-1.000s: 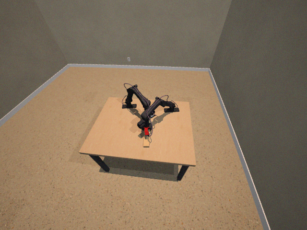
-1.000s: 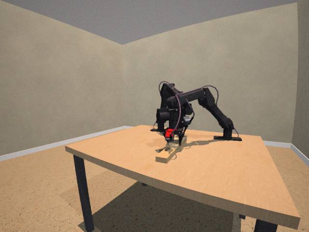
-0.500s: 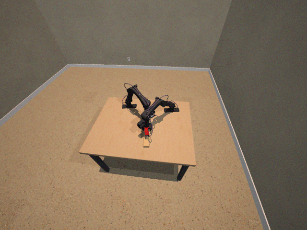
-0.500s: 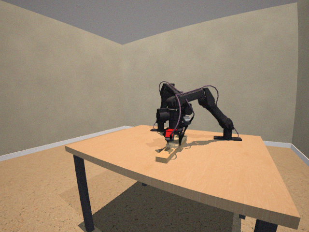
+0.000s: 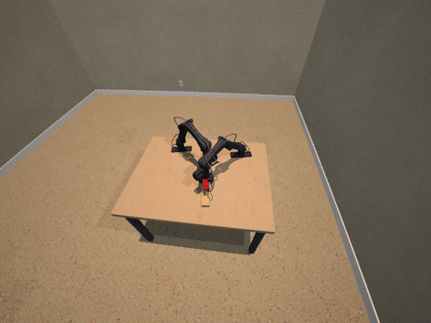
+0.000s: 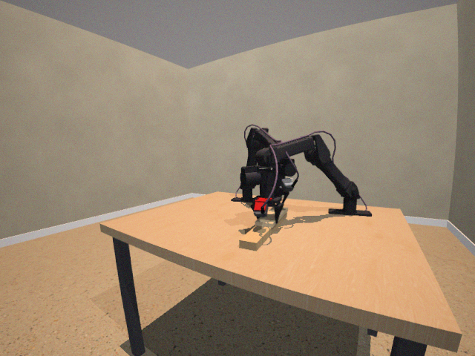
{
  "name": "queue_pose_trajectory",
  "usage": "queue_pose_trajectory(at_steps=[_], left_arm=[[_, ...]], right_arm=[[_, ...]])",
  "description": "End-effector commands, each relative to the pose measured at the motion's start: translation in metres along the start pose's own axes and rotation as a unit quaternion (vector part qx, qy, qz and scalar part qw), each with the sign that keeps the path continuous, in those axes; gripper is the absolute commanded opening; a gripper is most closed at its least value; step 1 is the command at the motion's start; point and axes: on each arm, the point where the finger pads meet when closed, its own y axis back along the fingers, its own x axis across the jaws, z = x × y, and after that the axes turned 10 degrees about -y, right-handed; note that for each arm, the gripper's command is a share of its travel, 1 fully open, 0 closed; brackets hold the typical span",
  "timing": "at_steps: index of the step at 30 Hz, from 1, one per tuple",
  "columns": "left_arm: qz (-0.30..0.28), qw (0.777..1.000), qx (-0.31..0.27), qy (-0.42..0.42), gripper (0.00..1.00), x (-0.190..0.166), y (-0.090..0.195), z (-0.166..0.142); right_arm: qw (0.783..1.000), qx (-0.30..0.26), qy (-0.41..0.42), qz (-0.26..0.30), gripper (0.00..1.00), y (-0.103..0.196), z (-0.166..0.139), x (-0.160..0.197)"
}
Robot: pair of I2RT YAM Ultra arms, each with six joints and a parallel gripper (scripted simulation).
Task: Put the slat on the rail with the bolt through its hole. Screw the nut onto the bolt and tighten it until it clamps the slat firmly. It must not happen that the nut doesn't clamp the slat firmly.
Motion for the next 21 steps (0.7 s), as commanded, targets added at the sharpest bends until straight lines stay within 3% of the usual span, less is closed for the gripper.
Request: queue_pose_trajectory(at_steps=[1,21], left_arm=[[-0.004,1.0,-0.007,0.0,0.72,-0.001,0.0057,0.0016],[-0.004,1.0,-0.007,0.0,0.72,-0.001,0.0057,0.0016]], right_arm=[[0.99,-0.009,0.139,-0.003,0.34,0.0122,0.0018,0.0005],[0.99,-0.007,0.139,-0.002,0.34,0.0088,0.0014,0.0006]])
